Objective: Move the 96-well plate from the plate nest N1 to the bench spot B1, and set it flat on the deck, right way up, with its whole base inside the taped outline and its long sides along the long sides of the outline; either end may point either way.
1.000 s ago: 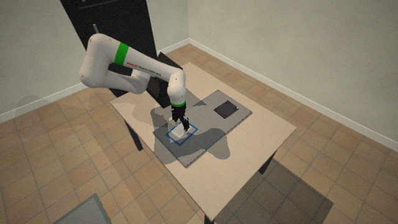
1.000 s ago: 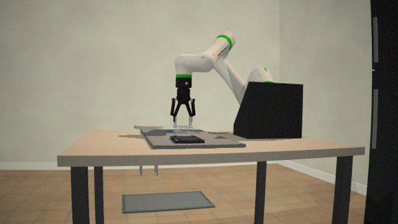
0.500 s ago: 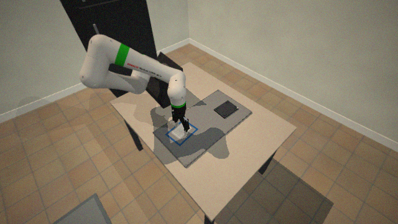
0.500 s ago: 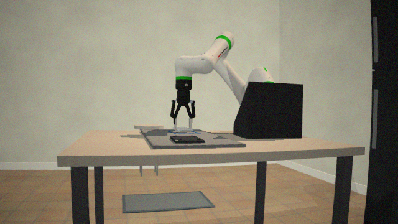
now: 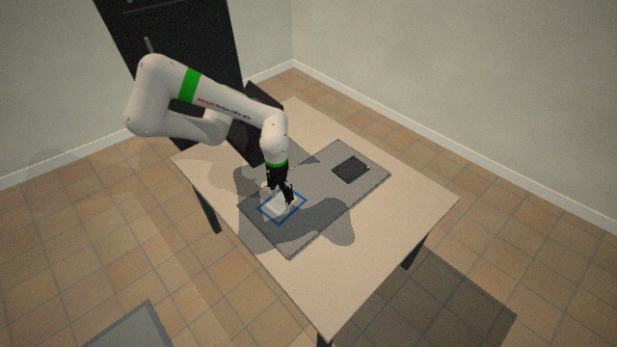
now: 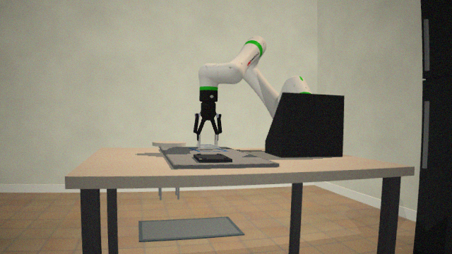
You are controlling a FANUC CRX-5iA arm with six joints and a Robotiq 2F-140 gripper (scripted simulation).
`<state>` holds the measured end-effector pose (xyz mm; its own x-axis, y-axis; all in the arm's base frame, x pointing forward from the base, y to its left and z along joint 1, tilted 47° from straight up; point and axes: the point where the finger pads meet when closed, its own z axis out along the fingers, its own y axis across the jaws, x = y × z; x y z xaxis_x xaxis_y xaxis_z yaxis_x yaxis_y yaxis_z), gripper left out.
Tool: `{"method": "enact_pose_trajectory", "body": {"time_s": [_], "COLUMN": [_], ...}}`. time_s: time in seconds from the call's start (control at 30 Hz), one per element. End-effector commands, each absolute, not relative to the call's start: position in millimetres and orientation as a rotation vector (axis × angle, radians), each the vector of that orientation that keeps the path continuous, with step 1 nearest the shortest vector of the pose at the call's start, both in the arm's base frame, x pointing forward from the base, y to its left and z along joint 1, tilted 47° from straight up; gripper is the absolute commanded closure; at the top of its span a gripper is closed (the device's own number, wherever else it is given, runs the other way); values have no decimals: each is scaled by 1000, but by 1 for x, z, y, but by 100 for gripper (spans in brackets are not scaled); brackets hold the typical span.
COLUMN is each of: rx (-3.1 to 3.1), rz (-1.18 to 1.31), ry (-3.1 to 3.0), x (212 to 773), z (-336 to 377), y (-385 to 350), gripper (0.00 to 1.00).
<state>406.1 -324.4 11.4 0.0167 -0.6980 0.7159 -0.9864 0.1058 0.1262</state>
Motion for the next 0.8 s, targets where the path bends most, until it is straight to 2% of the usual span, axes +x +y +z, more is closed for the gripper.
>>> {"method": "enact_pose_trajectory", "body": {"time_s": [0.0,0.77], "rx": [1653,1653], "rz": [572,572], "ry": [-1743,-1743], "x": [406,406], "z": [11,9], "y": [-325,-327], "gripper": [100,100]}}
